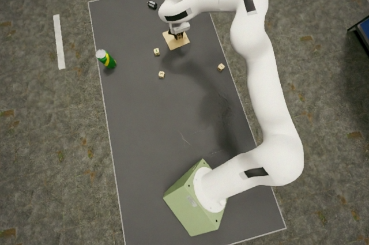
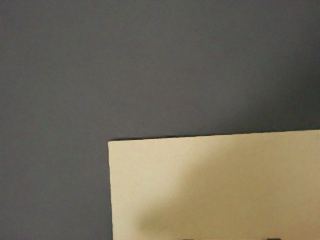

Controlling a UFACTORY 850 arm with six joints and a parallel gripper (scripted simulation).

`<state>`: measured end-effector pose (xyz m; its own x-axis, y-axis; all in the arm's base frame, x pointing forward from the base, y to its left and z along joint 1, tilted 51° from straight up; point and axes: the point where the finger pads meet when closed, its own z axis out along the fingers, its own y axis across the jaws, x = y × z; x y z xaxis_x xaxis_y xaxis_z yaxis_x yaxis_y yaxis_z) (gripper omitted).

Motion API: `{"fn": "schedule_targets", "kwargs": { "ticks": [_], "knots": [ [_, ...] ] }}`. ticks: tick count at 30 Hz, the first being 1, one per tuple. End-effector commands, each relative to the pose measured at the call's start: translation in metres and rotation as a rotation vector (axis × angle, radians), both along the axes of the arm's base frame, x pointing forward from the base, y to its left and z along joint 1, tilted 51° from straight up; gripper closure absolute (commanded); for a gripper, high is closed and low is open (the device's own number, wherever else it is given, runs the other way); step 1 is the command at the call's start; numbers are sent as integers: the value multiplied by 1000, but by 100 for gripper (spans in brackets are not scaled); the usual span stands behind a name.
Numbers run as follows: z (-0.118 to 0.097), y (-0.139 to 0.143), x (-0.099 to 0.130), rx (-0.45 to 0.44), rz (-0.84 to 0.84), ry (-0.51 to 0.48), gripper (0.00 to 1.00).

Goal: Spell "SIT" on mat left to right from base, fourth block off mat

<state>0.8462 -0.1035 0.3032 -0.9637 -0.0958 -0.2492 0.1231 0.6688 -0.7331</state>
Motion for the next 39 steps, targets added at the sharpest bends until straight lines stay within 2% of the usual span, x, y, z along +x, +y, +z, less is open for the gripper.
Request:
{"fn": "schedule_targets", "kwargs": {
  "ticks": [1,29,33,39],
  "knots": [
    [1,1,0,0,1,-1,72],
    [2,2,0,0,1,-1,72],
    [10,12,-3,0,1,-1,72],
    [39,45,-14,0,1,-1,72]
  ]
}}
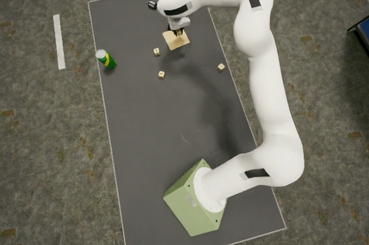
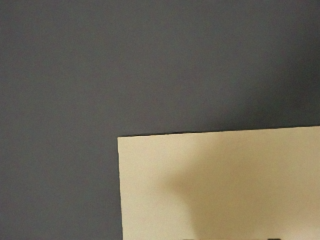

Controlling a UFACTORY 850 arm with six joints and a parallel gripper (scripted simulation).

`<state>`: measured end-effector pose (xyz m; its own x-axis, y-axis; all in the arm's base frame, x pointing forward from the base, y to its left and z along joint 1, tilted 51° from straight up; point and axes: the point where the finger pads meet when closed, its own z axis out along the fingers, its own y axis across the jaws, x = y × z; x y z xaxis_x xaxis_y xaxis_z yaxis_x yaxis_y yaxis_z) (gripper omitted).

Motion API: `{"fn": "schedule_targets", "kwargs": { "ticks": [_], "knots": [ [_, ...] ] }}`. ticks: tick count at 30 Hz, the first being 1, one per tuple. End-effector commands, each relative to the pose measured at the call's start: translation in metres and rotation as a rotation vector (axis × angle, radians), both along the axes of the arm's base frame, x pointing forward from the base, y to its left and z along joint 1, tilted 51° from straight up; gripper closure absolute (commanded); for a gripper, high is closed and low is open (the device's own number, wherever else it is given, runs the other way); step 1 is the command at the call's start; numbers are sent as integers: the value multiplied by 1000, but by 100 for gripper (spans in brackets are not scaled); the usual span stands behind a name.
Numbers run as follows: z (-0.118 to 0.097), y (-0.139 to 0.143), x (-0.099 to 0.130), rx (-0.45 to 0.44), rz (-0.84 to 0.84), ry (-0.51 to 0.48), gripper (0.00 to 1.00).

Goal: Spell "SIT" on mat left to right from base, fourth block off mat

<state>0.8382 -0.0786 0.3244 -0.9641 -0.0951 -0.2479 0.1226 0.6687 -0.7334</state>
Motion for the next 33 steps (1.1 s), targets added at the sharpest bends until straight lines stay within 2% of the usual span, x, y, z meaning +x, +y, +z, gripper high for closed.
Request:
{"fn": "schedule_targets", "kwargs": {
  "ticks": [1,10,22,24,26,29,33],
  "knots": [
    [22,25,-8,0,1,-2,72],
    [42,48,-15,0,1,-2,72],
    [44,48,-16,1,0,-4,72],
    [59,33,-20,7,-15,-22,72],
    [86,4,-31,19,-45,-57,72],
    [107,-18,-40,26,-68,-83,72],
    [116,-28,-46,30,-79,-96,72]
  ]
}}
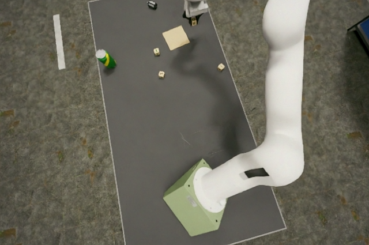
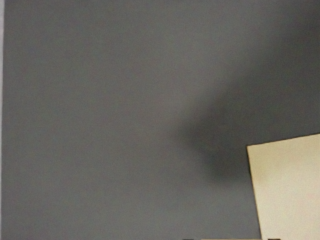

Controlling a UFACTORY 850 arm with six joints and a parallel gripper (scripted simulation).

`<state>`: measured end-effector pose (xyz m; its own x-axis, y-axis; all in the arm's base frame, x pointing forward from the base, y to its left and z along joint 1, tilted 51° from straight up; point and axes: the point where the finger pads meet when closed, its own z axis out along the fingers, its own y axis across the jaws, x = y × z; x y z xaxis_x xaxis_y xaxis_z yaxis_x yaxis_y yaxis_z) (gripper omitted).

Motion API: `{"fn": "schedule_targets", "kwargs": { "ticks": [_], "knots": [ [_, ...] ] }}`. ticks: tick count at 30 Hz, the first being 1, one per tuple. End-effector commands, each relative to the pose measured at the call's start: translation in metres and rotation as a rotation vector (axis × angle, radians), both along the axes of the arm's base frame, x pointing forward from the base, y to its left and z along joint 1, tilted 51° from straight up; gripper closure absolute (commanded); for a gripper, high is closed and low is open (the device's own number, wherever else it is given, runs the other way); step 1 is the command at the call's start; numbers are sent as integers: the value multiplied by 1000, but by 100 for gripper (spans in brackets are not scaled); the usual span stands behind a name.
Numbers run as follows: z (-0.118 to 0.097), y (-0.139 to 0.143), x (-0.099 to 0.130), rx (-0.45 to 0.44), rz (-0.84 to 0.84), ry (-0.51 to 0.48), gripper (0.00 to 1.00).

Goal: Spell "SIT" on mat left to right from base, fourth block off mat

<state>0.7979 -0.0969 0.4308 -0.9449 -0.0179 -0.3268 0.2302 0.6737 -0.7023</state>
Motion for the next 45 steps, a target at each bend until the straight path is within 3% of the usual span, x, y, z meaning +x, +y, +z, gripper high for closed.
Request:
{"fn": "schedule_targets", "kwargs": {
  "ticks": [1,23,38,45],
  "knots": [
    [10,-10,-5,5,-5,-15,72],
    [0,-21,-2,5,-5,-15,72],
    [-42,-71,15,5,-5,-15,72],
    [-49,-79,17,5,-5,-15,72]
  ]
}}
